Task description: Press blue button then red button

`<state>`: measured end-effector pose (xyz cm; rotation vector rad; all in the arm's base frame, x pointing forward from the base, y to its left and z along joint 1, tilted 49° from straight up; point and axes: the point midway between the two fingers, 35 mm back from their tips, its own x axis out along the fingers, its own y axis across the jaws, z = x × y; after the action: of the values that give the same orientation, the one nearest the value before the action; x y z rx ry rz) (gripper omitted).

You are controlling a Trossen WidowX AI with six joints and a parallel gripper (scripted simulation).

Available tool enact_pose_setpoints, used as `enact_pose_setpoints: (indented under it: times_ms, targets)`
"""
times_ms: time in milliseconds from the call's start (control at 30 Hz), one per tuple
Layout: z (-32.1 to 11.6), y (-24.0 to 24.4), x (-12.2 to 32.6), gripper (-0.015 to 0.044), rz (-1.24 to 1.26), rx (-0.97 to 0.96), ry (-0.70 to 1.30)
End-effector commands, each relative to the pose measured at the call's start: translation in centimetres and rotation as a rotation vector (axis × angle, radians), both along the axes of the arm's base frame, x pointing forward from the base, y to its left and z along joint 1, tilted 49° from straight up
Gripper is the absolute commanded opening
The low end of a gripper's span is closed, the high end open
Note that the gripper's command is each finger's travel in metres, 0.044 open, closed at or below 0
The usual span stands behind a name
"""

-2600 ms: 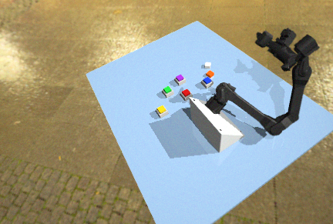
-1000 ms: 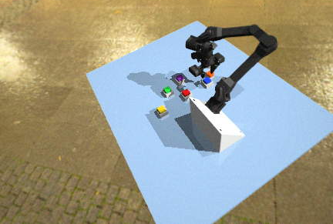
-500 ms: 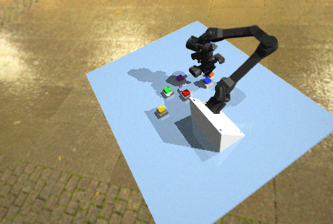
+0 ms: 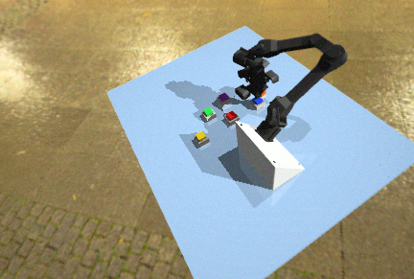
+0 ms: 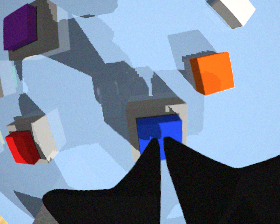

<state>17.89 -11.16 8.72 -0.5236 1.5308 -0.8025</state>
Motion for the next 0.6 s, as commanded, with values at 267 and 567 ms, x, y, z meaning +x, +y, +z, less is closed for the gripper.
enact_pose_setpoints:
  times_ms: [267,567]
  targets:
    - [-0.81,-0.97,-0.43,0.0020,0.002,-0.008,0.009]
    - [-0.81,-0.97,-0.43,0.0020,0.002,-0.008,0.009]
